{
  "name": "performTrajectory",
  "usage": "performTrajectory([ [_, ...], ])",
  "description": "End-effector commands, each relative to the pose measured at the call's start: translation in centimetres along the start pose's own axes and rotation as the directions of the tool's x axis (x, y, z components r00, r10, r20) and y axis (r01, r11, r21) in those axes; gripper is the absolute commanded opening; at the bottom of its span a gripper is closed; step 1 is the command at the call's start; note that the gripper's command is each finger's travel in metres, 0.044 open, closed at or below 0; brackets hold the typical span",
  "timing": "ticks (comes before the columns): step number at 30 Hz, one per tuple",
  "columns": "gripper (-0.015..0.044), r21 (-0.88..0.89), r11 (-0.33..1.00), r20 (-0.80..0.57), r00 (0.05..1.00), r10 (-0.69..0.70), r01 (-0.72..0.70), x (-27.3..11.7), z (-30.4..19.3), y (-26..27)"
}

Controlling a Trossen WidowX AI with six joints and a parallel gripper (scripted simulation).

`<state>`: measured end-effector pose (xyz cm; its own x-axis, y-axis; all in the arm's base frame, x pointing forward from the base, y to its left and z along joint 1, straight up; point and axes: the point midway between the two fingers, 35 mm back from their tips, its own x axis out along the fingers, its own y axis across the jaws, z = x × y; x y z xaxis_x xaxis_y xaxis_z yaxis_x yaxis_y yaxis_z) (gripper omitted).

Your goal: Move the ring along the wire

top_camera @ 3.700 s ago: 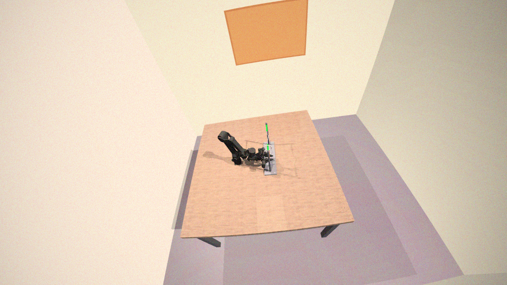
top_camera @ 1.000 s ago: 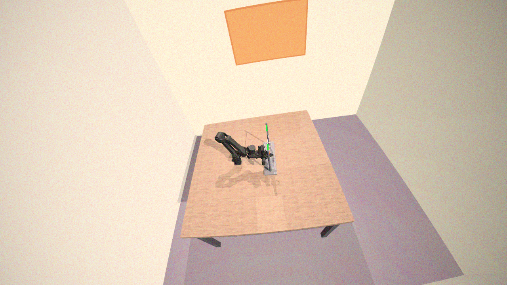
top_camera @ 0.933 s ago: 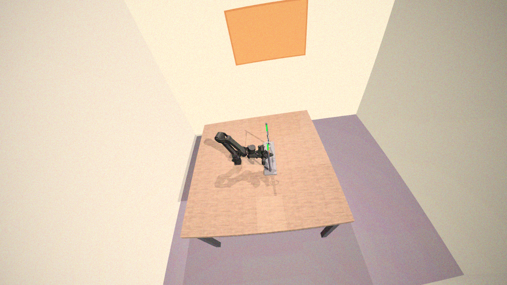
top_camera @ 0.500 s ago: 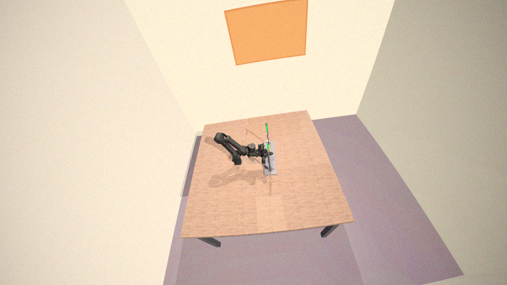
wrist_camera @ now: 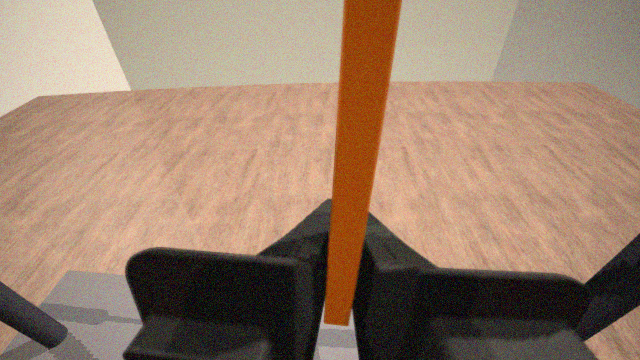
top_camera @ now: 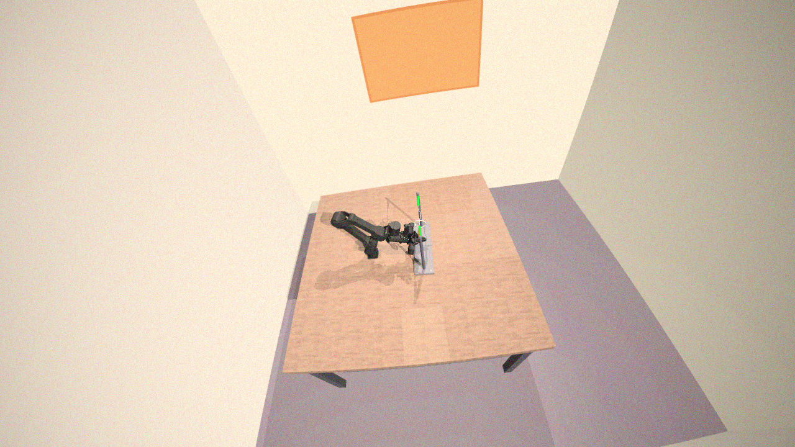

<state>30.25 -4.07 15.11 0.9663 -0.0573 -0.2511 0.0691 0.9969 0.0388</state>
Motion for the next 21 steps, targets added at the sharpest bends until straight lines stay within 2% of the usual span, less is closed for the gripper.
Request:
performTrajectory([
  [1, -0.0150, 0.022, 1.000, -0.039, 0.999, -0.004, 0.005, -0.7, 0.3, 0.6],
  [21, -0.0150, 0.250, 0.965, -0.380, 0.924, 0.025, 0.077, -5.2, 1.0, 5.9],
])
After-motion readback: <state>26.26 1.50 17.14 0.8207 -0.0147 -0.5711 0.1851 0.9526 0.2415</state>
